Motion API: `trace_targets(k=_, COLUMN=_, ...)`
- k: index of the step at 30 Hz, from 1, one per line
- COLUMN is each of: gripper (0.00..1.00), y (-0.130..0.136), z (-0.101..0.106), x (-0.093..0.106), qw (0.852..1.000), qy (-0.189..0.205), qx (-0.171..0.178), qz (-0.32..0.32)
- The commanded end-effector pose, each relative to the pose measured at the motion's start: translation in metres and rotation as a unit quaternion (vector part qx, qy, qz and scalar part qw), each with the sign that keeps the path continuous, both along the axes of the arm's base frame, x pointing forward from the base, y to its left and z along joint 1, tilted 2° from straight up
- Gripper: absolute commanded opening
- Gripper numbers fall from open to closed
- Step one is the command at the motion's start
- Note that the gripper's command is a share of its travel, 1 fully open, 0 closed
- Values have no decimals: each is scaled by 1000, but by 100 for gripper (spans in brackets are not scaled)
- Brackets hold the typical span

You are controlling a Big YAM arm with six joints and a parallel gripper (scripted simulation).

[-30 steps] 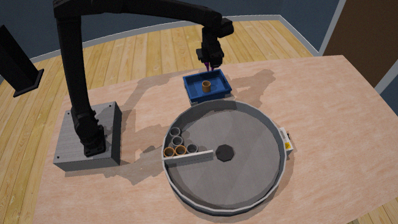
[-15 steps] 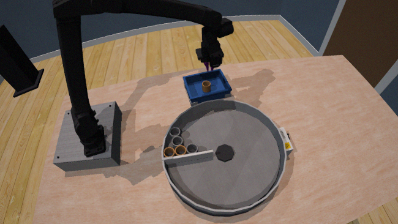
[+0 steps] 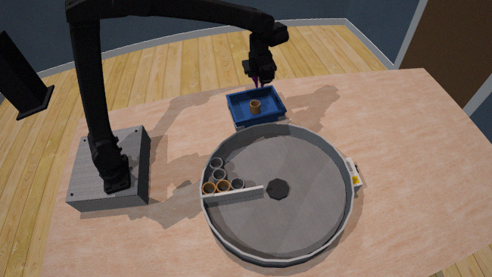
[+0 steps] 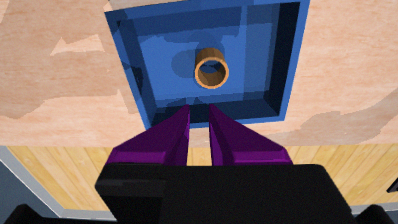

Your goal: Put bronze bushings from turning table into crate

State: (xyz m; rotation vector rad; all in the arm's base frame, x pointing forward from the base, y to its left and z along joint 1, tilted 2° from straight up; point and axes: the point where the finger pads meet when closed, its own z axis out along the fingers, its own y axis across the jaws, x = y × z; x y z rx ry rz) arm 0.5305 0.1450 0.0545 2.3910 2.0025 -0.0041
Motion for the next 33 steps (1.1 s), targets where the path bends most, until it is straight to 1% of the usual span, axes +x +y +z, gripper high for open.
trace_targets(k=1, gripper=15, y=12, z=44, x=24, qw=999, qy=-47, qx=12, qz=1)
trace_targets(k=11, gripper=15, y=12, z=44, x=24, qw=999, qy=-47, qx=12, qz=1)
trace_targets(k=12, gripper=11, y=12, z=44, x=24, qw=999, qy=-47, qx=12, qz=1)
trace_targets(k=19, gripper=11, y=9, z=45, x=24, qw=999, qy=-49, qx=12, qz=10)
trace_targets(k=21, gripper=11, y=0, z=28, x=9, qw=999, qy=-31, qx=7, qz=10)
trace_targets(k=22, gripper=11, y=-3, z=25, x=7, qw=999, qy=-30, qx=7, qz=10)
trace_targets(k=29, gripper=11, y=-17, z=24, x=-3, qw=999, qy=-29, qx=5, qz=37)
trace_targets(k=31, gripper=11, y=-17, z=24, x=-3, qw=999, qy=-29, qx=5, qz=37)
trace_targets(k=33, gripper=11, y=-22, z=24, x=-8, qw=998, qy=-29, qx=4, qz=51)
